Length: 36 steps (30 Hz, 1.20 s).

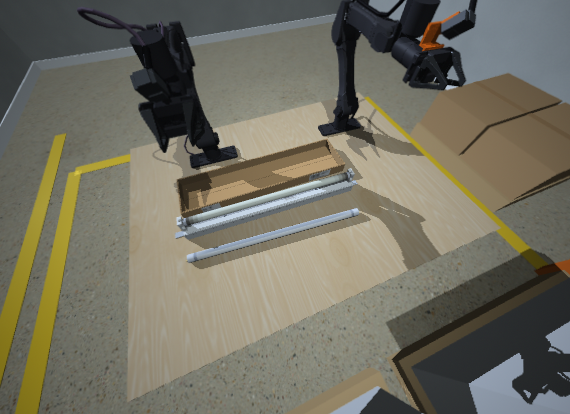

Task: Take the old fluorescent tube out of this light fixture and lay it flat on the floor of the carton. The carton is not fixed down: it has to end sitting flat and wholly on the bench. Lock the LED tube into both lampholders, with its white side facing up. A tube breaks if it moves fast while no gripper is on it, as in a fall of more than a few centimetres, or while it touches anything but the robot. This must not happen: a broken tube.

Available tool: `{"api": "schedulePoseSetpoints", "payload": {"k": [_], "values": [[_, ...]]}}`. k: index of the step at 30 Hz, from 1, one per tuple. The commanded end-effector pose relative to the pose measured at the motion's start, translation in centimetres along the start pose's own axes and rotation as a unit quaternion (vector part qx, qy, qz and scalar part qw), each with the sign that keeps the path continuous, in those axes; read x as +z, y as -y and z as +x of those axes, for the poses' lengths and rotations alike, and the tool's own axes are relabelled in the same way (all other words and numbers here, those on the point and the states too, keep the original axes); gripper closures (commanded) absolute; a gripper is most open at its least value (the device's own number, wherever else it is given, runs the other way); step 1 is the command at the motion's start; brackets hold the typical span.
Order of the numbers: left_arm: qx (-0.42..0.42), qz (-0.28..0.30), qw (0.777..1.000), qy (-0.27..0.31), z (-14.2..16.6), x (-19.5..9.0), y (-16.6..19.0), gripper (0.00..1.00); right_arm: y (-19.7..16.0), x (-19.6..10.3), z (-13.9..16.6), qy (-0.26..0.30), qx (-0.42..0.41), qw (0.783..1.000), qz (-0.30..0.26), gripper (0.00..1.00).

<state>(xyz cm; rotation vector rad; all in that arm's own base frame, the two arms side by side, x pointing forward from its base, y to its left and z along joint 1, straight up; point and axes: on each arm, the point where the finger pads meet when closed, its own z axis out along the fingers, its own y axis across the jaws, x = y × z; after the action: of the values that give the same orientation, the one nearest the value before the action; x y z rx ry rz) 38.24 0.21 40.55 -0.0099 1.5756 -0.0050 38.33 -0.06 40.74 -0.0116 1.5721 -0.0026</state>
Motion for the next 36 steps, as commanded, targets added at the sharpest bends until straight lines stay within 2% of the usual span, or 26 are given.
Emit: {"api": "schedulePoseSetpoints", "payload": {"k": [1, 4, 6, 9, 13, 17, 18, 19, 21, 23, 26, 31, 32, 33, 34, 36], "values": [[0.01, 0.013, 1.0, 0.005, -1.1, 0.2, 0.8, 0.51, -0.7, 0.3, -0.1, -0.012, 0.016, 1.0, -0.012, 0.51], [0.03, 0.014, 0.999, -0.034, 0.9, 1.0, 1.2, 0.51, -0.5, 0.7, 1.7, -0.046, 0.055, 0.997, -0.002, 0.51], [0.03, 0.014, 0.999, -0.034, 0.9, 1.0, 1.2, 0.51, -0.5, 0.7, 1.7, -0.046, 0.055, 0.997, -0.002, 0.51], [0.057, 0.029, 0.995, -0.074, 2.6, 1.8, 2.5, 0.51, -1.2, 1.1, 2.9, -0.079, 0.11, 0.991, -0.009, 0.51], [0.113, 0.066, 0.98, -0.148, 6.1, 3.0, 5.1, 0.51, -1.5, 1.6, 7.1, -0.155, 0.202, 0.967, 0.015, 0.51], [0.184, 0.113, 0.951, -0.221, 9.6, 3.5, 8.3, 0.51, -2.2, 1.7, 10.4, -0.202, 0.273, 0.94, 0.037, 0.51], [0.167, 0.096, 0.964, -0.185, 7.1, 3.7, 7.7, 0.51, -1.7, 2.0, 8.1, -0.19, 0.29, 0.937, 0.037, 0.51], [0.172, 0.114, 0.956, -0.209, 9.0, 4.0, 8.8, 0.51, -1.7, 2.1, 10.5, -0.222, 0.29, 0.93, 0.047, 0.51], [0.197, 0.136, 0.941, -0.239, 10.9, 4.0, 10.1, 0.51, -3.0, 1.9, 12.3, -0.259, 0.316, 0.911, 0.052, 0.51], [0.197, 0.136, 0.941, -0.239, 10.9, 4.0, 10.1, 0.51, -3.0, 1.9, 12.3, -0.259, 0.316, 0.911, 0.052, 0.51], [0.246, 0.174, 0.91, -0.286, 13.5, 3.6, 12.3, 0.51, -3.4, 1.4, 15.0, -0.307, 0.376, 0.869, 0.091, 0.51], [0.336, 0.246, 0.838, -0.352, 17.9, 2.2, 16.2, 0.51, -4.0, 0.1, 18.8, -0.35, 0.445, 0.81, 0.155, 0.51], [0.321, 0.223, 0.861, -0.324, 15.4, 3.1, 15.5, 0.51, -3.4, 1.0, 16.8, -0.339, 0.461, 0.805, 0.156, 0.51], [0.327, 0.245, 0.846, -0.343, 17.4, 2.8, 16.8, 0.51, -3.7, 0.6, 18.9, -0.367, 0.453, 0.795, 0.168, 0.51], [0.336, 0.253, 0.837, -0.349, 17.9, 2.6, 17.2, 0.51, -4.5, 0.3, 19.3, -0.377, 0.457, 0.787, 0.17, 0.51], [0.367, 0.283, 0.802, -0.377, 19.9, 1.6, 18.5, 0.51, -4.4, -0.5, 20.9, -0.396, 0.478, 0.755, 0.212, 0.51]]}}
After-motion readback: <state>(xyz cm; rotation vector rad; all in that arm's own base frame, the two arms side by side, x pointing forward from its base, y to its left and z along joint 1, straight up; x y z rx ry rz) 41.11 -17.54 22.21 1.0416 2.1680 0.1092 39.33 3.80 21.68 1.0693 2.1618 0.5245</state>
